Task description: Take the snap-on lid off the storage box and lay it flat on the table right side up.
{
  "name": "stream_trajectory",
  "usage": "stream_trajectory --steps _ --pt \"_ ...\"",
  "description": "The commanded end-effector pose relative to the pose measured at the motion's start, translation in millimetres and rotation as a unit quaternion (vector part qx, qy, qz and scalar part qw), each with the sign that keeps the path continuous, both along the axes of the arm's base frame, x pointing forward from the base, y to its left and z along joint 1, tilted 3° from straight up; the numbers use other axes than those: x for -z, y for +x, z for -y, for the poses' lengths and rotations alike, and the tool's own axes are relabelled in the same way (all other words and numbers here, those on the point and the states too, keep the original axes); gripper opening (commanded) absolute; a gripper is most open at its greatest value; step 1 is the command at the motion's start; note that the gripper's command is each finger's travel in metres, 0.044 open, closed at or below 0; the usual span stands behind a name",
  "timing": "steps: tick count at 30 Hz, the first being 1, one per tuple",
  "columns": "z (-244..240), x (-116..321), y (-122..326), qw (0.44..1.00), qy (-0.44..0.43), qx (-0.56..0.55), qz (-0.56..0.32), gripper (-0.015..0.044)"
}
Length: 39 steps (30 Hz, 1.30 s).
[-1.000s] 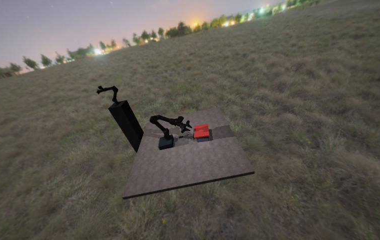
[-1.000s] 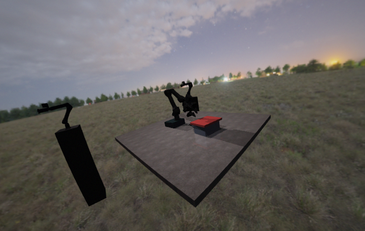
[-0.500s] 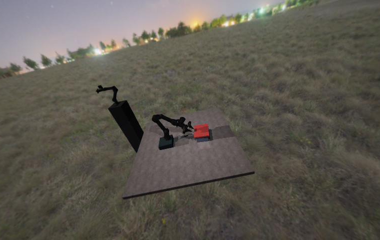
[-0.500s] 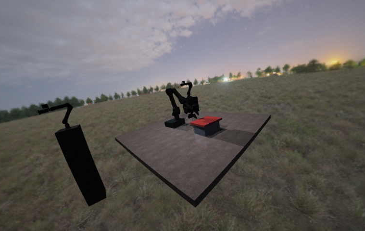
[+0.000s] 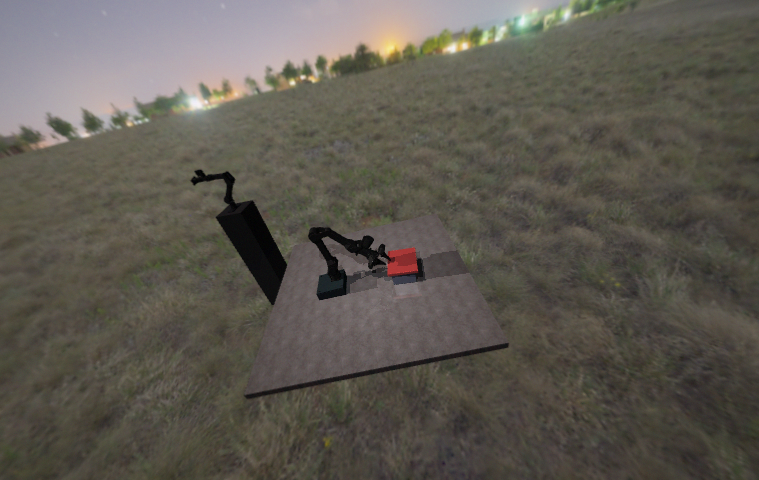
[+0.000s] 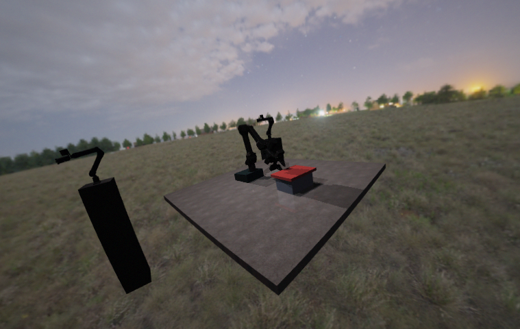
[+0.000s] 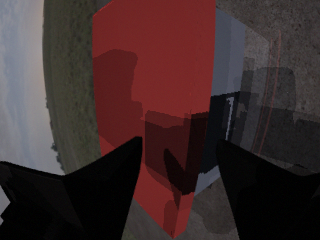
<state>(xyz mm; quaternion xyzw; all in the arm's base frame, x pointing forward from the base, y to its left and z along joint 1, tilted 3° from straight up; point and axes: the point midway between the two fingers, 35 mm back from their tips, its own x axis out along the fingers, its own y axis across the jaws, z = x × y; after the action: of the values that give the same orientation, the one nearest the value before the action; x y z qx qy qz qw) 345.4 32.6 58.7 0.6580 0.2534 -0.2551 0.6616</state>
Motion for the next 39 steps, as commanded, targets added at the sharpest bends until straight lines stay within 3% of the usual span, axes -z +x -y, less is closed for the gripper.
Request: stream_trajectory --steps 1,12,14,25,29,39 --pt "-0.5 4.2 5.5 1.000 0.000 -0.003 0.001 0.0235" --pt "0.0 15.8 15.2 1.000 0.000 -0.003 0.002 0.0235" --pt "0.0 15.8 15.2 1.000 0.000 -0.003 0.002 0.0182" --pt "0.0 15.8 15.2 1.000 0.000 -0.003 0.002 0.0109" --pt "0.0 15.8 15.2 1.000 0.000 -0.003 0.002 0.0004" --pt "0.6 14.7 14.4 1.000 0.000 0.000 0.001 0.0000"
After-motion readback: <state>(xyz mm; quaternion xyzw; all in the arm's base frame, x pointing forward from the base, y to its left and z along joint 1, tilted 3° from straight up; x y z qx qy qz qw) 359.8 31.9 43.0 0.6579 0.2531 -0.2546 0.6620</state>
